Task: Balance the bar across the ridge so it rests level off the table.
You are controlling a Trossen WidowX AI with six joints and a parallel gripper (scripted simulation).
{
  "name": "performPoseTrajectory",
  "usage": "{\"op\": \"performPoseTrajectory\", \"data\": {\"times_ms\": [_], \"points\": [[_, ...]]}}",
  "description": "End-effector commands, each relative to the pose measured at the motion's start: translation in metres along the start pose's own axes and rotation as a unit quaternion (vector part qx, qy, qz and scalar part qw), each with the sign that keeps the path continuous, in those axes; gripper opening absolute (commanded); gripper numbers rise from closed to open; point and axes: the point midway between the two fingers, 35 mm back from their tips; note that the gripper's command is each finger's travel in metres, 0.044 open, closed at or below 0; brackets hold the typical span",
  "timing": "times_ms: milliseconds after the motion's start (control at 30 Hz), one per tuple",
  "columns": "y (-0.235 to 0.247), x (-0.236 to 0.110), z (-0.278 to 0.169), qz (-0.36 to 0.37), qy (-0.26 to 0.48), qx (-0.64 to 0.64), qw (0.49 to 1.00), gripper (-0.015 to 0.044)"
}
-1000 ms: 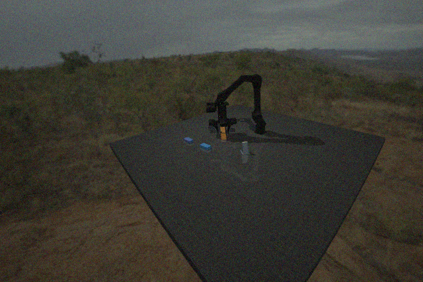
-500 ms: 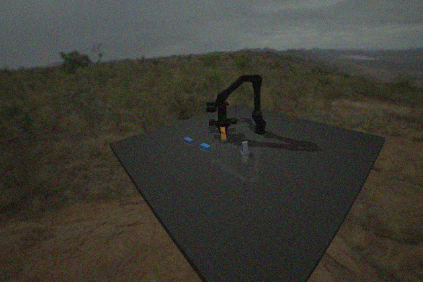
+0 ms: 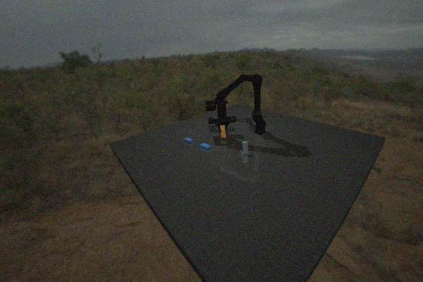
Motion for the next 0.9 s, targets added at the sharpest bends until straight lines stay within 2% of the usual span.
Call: {"op": "performPoseTrajectory", "data": {"times_ms": [0,867], "points": [[-0.004,-0.013,0.001,-0.006,-0.002,0.001,1.000,0.0000],[-0.003,-0.079,0.001,-0.006,-0.003,0.002,1.000,0.0000]]}}
Point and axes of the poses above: the point midway between the two fingers, 35 mm back from their tips, its own x axis out along the fingers, its own y axis across the jaws, z = x × y, and after that the axes turned 15 degrees about x, right-handed
